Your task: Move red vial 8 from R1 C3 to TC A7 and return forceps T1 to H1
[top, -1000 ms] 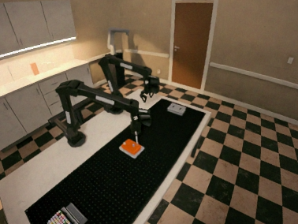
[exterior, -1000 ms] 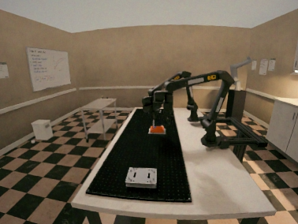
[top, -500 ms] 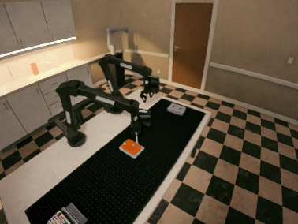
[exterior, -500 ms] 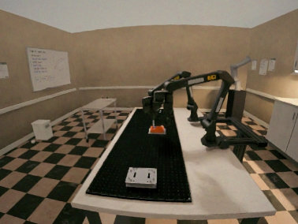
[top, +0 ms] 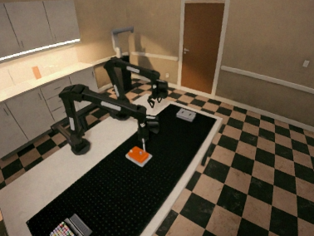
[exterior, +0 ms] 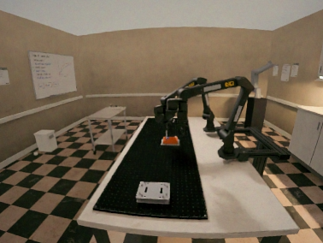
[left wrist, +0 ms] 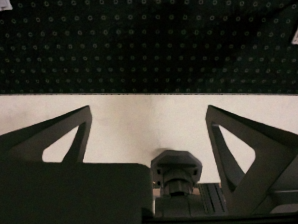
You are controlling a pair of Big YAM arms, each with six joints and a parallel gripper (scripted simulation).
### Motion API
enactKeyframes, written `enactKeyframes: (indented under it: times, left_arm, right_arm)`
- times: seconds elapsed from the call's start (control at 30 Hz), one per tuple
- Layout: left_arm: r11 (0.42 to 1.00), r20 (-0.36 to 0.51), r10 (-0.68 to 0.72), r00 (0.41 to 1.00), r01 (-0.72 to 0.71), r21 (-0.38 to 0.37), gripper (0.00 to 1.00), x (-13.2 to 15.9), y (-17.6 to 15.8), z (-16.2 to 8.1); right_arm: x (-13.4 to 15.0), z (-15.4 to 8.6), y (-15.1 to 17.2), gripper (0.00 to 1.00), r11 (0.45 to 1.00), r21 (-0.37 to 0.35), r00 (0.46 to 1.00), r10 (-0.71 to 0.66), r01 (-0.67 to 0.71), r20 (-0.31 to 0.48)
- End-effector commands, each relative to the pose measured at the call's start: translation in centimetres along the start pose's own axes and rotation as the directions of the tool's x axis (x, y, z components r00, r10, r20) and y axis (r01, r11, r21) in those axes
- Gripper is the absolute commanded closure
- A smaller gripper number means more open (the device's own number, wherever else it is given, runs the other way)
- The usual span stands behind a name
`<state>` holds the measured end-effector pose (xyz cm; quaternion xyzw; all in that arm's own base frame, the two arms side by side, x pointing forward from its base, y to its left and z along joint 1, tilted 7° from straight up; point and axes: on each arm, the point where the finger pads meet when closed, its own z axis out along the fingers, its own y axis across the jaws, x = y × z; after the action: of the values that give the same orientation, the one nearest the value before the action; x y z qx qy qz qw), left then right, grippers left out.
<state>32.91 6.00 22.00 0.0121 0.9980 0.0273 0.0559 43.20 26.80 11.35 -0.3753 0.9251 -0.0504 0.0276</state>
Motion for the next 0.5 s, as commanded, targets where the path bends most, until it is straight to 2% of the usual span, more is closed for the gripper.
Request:
enactKeyframes:
  times: [0.0,0.47]
  left_arm:
    - [1.000,0.032,0.010,0.999,-0.010,-0.006,0.00,-1.97,0.49,-1.72]
    - [1.000,0.032,0.010,0.999,-0.010,-0.006,0.00,-1.97,0.49,-1.72]
  right_arm:
    - [-1.05,-1.33,-0.40,0.91,1.000,0.007,0.999,0.003,-0.003,0.032]
    - [-1.05,-1.33,-0.40,0.89,1.000,0.007,0.999,0.003,-0.003,0.032]
